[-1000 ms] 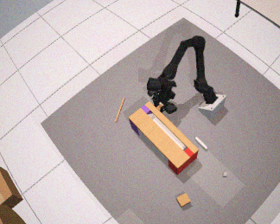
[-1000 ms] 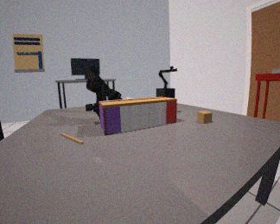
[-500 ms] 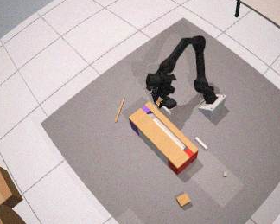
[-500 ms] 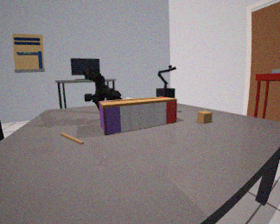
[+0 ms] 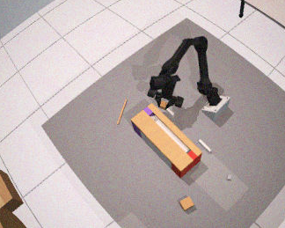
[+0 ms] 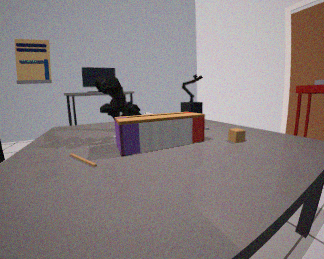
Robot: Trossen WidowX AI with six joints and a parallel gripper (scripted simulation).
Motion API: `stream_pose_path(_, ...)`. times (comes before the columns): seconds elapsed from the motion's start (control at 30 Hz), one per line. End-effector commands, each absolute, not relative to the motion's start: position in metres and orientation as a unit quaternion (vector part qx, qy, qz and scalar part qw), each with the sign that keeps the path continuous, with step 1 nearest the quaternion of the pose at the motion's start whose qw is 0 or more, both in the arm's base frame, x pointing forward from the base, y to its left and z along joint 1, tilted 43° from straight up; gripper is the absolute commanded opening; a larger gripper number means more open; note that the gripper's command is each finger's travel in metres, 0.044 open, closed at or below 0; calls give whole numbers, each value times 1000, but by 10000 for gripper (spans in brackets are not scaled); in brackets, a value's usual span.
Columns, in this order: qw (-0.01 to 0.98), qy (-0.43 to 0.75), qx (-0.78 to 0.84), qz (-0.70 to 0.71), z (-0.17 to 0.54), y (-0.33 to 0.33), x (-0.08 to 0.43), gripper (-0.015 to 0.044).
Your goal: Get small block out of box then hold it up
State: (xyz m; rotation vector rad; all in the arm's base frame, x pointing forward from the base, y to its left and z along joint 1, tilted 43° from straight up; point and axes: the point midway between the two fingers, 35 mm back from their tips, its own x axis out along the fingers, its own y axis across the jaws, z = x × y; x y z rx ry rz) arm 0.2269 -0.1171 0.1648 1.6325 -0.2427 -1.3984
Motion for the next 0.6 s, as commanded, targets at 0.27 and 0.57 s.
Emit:
stream_pose_path(0.27,615,46,526,-586,164,-106,228,0)
stream_pose_path(0.57,701,159,394,-573,164,-98,227,0)
